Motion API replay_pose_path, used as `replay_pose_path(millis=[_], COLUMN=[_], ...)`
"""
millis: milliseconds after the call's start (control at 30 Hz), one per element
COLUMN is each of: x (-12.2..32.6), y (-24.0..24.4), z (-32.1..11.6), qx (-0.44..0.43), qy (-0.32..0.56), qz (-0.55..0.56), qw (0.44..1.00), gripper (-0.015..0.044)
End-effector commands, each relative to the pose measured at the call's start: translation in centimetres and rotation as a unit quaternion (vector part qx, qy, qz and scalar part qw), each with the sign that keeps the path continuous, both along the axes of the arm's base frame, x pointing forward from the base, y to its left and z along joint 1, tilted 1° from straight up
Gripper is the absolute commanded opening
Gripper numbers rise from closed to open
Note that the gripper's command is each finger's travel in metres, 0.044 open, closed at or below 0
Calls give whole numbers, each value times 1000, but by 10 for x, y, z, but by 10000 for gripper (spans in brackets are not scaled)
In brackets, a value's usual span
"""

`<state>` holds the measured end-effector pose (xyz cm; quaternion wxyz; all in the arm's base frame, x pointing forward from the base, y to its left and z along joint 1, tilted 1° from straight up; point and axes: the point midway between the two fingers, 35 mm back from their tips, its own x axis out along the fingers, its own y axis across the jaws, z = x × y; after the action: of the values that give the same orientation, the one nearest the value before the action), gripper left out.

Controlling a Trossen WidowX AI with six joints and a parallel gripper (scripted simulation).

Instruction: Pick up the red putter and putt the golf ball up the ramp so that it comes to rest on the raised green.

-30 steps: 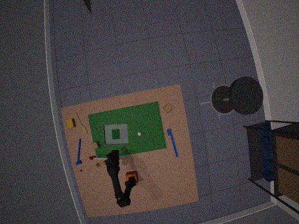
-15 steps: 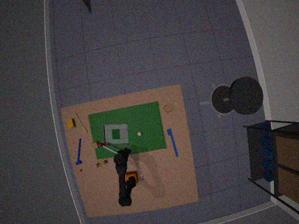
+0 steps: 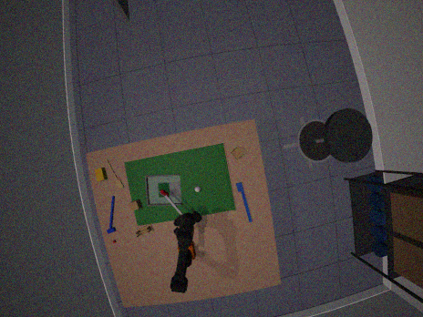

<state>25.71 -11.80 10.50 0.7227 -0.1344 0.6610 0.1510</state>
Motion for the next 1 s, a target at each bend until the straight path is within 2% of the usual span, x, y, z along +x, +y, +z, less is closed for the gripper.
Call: replay_pose_path(millis=[0,667,967], x=[-10,-74,-76], y=[-18,-97,-100], z=[3,10,3], qx=[-3,-20,-21], qy=[3,36,36], qz=[-54,-333,-341], qw=[999,942,939], gripper=[0,0,0])
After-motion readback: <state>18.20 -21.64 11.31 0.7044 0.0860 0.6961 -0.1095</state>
